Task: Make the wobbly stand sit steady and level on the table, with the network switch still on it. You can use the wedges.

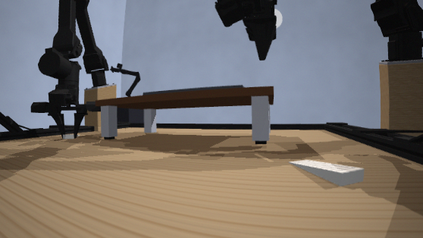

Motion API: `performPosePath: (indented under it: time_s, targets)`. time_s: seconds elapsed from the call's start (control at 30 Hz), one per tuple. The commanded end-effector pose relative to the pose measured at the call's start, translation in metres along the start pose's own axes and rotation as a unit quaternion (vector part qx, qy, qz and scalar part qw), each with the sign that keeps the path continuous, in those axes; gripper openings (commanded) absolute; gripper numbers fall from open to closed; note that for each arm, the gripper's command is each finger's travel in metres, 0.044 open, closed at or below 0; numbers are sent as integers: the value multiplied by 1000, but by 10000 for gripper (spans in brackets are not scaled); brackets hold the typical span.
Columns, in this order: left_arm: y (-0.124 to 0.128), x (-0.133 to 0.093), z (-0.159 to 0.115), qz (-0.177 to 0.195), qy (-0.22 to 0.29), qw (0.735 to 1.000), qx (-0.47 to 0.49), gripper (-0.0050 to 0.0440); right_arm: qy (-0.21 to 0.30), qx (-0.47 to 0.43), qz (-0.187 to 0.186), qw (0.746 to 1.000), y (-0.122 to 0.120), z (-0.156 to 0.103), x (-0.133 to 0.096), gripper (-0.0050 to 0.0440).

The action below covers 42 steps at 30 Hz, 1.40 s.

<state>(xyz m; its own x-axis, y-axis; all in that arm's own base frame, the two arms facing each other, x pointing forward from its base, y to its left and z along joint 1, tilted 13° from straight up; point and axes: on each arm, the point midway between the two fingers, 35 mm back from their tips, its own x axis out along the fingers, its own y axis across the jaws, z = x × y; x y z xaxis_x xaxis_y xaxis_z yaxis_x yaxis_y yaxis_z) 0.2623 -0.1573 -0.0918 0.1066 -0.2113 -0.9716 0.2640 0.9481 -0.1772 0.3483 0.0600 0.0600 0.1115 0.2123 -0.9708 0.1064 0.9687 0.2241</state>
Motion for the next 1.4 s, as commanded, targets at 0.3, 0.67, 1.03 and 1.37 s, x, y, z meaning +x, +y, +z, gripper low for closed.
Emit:
performPosePath:
  time_s: [0.3, 0.67, 1.03, 1.37]
  targets:
    - [0, 0, 0, 0, 0, 1000, 0, 0, 0, 0, 0, 1000, 0, 0, 0, 0]
    - [0, 0, 0, 0, 0, 1000, 0, 0, 0, 0, 0, 1000, 0, 0, 0, 0]
    - [0, -60, -1, 0, 3, 1000, -1, 0, 0, 0, 0, 1000, 0, 0, 0, 0]
    - [0, -60, -1, 0, 3, 1000, -1, 0, 0, 0, 0, 1000, 0, 0, 0, 0]
